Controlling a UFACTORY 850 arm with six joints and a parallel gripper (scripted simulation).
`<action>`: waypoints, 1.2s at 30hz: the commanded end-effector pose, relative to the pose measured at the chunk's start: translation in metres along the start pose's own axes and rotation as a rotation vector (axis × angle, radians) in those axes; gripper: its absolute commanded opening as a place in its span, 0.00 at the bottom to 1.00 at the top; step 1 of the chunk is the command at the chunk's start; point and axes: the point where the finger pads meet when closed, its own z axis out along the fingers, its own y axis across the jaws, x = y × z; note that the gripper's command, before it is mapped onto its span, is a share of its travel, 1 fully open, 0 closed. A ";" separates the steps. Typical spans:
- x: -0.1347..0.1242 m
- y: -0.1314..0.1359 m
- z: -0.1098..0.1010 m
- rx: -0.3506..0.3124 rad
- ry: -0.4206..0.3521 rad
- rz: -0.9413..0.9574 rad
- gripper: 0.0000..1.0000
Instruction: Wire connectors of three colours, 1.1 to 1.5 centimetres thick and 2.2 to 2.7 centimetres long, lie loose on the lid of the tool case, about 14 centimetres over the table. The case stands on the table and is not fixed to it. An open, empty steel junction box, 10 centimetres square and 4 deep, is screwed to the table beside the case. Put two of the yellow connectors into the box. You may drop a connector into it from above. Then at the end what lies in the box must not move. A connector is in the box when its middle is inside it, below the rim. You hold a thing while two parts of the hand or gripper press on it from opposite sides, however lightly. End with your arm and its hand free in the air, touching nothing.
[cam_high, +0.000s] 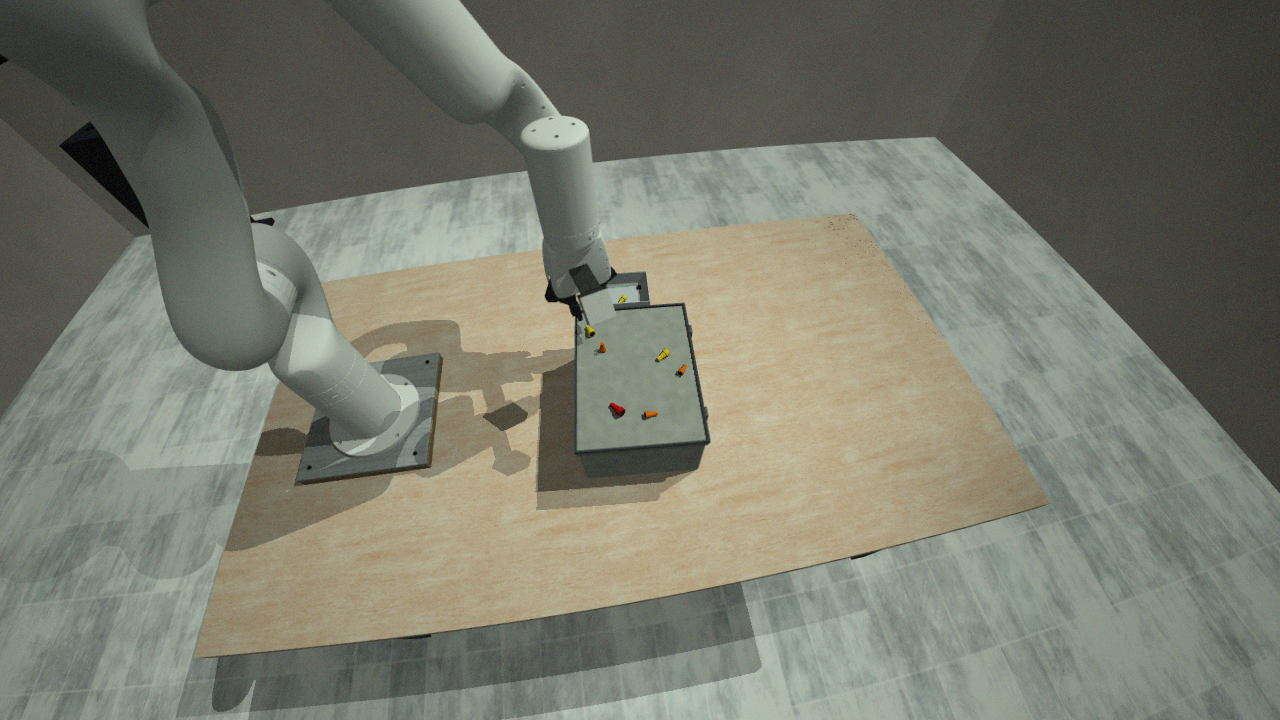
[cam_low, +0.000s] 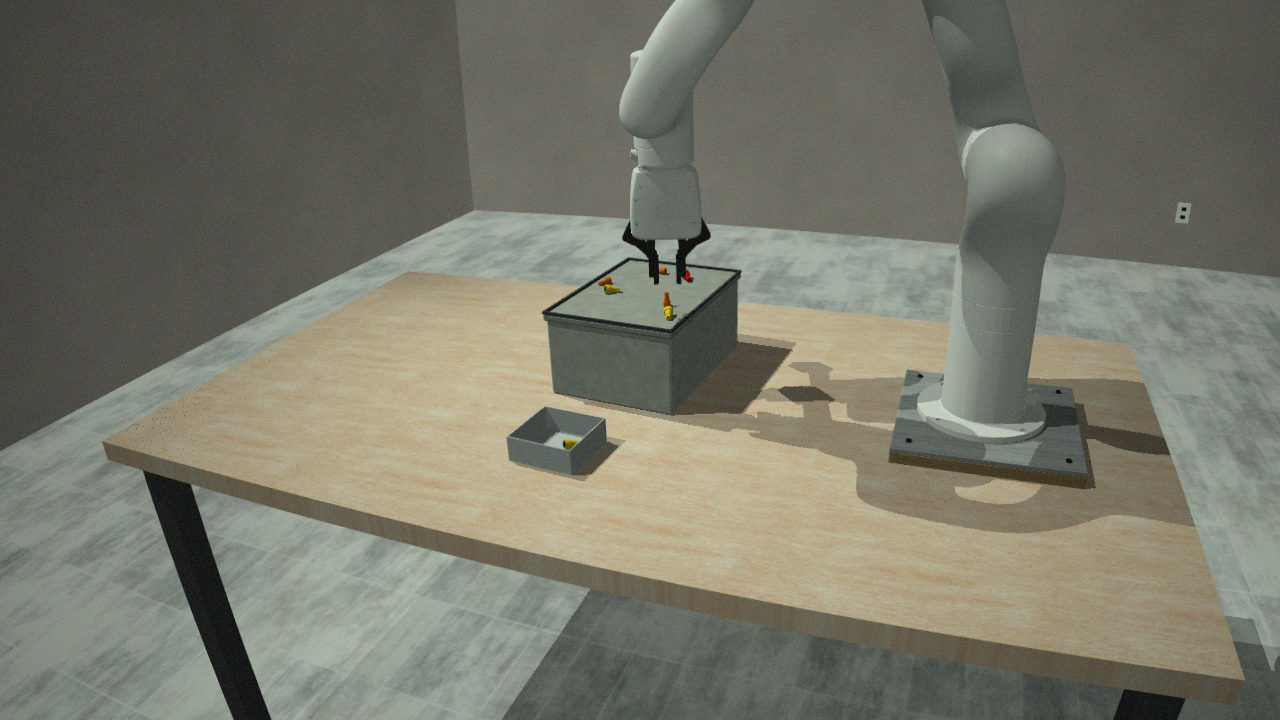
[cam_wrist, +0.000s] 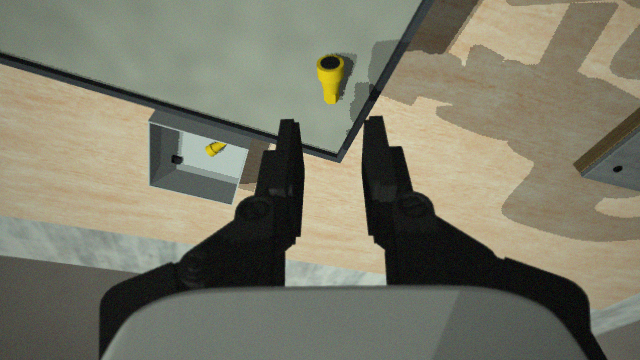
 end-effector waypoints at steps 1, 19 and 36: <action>0.001 0.000 -0.001 0.003 -0.008 -0.008 0.29; 0.001 0.000 0.039 0.003 -0.008 -0.008 0.29; 0.001 -0.001 0.039 0.003 -0.008 -0.008 0.29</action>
